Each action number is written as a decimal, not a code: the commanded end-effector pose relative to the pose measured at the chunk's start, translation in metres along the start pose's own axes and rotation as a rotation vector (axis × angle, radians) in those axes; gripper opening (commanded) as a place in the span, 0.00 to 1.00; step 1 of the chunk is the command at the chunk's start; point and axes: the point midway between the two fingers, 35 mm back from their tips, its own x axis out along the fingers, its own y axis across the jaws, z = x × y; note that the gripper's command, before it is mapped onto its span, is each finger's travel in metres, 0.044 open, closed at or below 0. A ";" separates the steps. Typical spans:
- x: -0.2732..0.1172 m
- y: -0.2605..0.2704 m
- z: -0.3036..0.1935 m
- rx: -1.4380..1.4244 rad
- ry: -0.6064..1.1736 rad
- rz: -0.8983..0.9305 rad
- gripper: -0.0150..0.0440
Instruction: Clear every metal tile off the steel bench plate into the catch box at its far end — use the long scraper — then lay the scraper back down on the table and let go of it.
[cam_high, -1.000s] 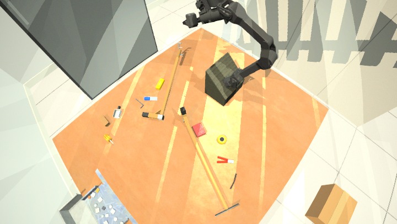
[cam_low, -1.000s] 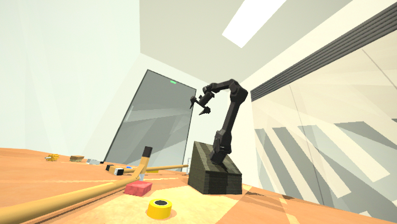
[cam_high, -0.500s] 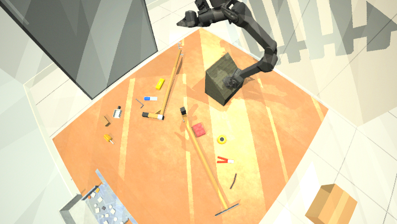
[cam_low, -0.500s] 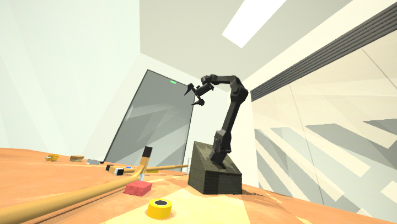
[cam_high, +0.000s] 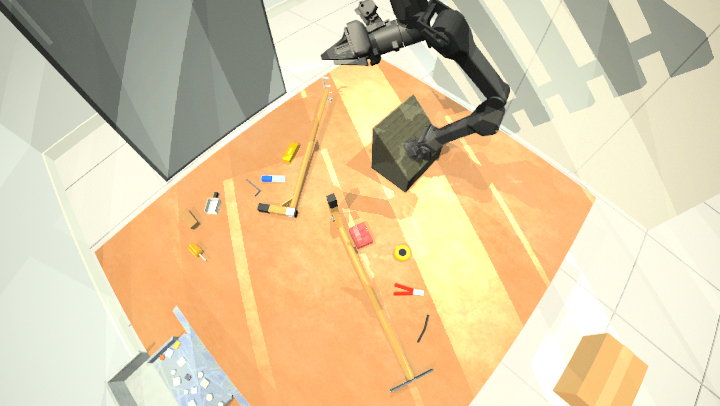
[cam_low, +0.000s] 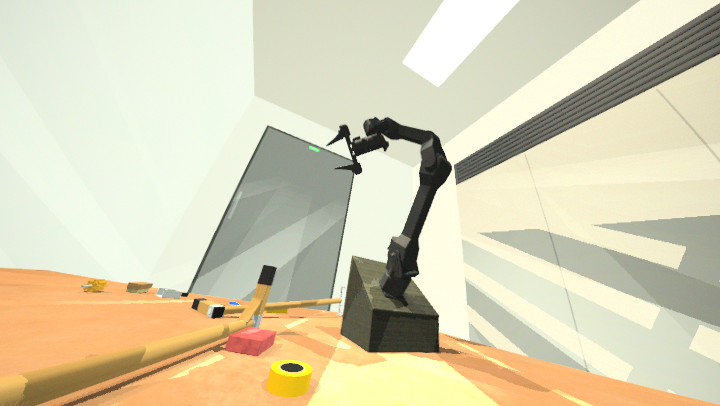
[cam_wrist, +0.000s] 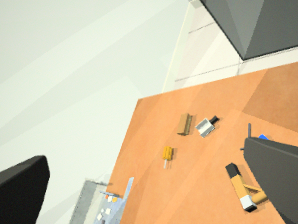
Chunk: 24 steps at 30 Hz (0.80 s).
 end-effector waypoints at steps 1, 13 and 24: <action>-0.010 0.025 -0.017 0.018 0.042 0.068 1.00; -0.036 0.088 -0.075 0.085 0.236 0.228 1.00; -0.071 0.133 -0.133 0.138 0.451 0.330 1.00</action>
